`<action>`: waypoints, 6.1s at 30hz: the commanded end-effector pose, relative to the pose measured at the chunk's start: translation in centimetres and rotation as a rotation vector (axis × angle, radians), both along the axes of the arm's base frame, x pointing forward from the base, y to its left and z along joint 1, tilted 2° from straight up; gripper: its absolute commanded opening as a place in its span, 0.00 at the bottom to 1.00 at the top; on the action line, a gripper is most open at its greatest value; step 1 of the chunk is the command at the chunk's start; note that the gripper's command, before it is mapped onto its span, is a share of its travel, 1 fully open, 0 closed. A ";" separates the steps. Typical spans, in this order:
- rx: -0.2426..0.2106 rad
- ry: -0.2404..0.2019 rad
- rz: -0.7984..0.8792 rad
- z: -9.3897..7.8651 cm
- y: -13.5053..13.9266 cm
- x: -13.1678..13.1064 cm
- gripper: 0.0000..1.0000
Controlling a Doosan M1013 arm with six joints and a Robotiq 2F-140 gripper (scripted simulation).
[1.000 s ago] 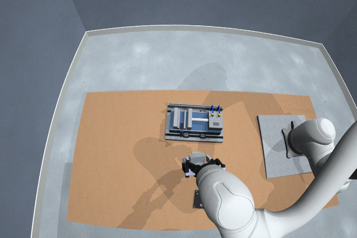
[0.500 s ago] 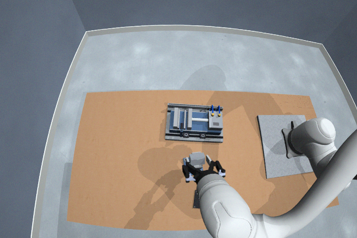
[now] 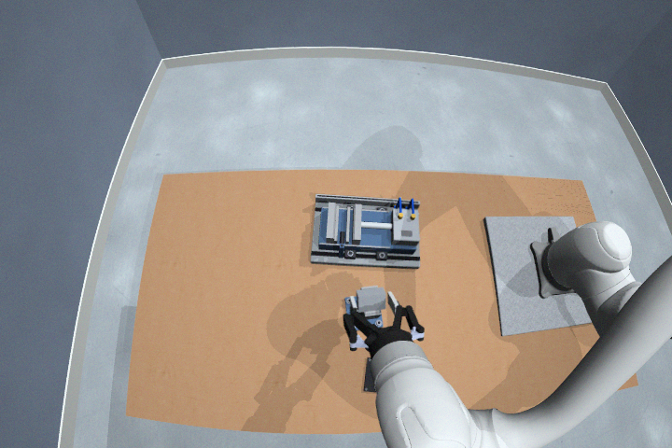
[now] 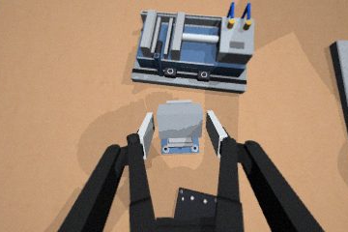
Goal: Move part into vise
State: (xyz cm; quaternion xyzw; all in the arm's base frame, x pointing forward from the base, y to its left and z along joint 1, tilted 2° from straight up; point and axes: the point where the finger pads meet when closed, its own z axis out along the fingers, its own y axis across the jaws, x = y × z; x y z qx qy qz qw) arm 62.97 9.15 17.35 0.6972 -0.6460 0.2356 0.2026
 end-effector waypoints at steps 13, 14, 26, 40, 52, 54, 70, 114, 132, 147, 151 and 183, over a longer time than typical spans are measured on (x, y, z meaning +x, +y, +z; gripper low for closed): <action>-0.065 -0.006 -0.002 -0.1 0.1 0.0 0.51; -0.069 -0.006 -0.002 -0.1 0.1 0.0 0.51; -0.101 -0.008 -0.002 -0.2 0.2 0.0 0.51; -0.121 -0.010 -0.003 -0.2 0.2 0.0 0.51; -0.123 -0.011 -0.003 -0.2 0.2 0.0 0.51; -0.123 -0.011 -0.003 -0.2 0.2 0.0 0.51; -0.123 -0.011 -0.003 -0.2 0.2 0.0 0.51; -0.123 -0.011 -0.003 -0.2 0.2 0.0 0.00; -0.123 -0.011 -0.003 -0.2 0.2 0.0 0.00; -0.123 -0.011 -0.003 0.1 0.2 0.0 0.00; -0.123 -0.011 -0.003 0.2 0.2 0.0 0.00; -0.123 -0.011 -0.003 1.8 0.2 0.0 0.00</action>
